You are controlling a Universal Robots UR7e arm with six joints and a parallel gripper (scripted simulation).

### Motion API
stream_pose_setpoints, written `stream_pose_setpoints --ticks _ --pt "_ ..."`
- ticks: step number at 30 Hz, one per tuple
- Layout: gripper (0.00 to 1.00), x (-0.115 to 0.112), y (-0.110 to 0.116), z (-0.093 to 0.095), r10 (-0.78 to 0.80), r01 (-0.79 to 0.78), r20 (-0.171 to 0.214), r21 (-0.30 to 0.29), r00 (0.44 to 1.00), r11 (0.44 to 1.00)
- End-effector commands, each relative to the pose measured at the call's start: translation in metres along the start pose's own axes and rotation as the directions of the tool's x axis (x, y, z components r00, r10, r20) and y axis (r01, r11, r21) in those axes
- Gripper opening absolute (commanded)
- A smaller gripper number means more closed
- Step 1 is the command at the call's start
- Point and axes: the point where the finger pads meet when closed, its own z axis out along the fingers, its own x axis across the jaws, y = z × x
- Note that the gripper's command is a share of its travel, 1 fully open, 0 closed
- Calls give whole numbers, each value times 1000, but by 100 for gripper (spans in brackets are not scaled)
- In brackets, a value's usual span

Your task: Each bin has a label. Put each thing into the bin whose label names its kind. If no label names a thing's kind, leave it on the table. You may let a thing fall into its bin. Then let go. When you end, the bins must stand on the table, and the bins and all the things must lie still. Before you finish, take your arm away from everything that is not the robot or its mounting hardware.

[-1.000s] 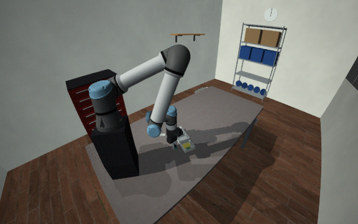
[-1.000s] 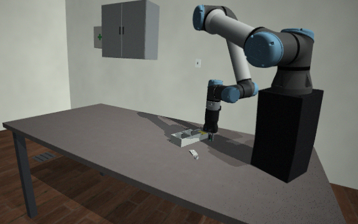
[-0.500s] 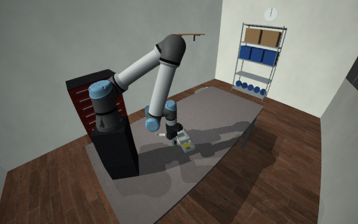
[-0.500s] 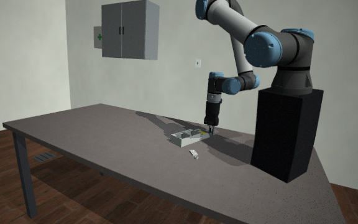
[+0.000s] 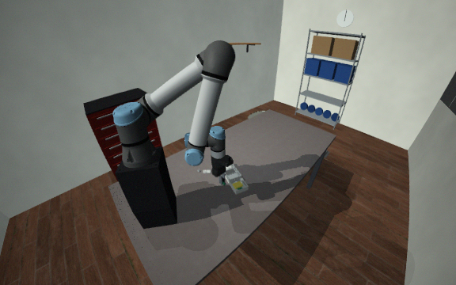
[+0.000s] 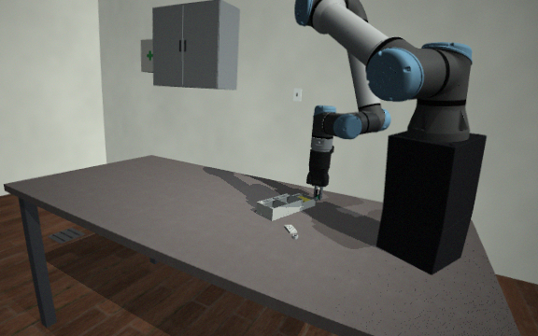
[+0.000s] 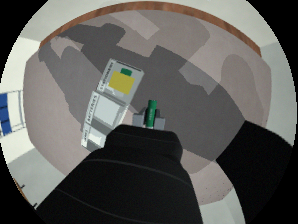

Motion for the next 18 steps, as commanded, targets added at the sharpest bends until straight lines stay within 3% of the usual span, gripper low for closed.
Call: stream_pose_setpoints --ticks 1,7,11,14,18 --pt "31 0 0 -4 0 0 1 1 1000 1000" --pt "31 0 0 -7 0 0 1 1 1000 1000" --pt "31 -24 6 -7 0 0 1 1 1000 1000" --pt "31 -26 6 -7 0 0 1 1 1000 1000" --pt "31 -49 12 -7 170 -170 2 0 985 985"
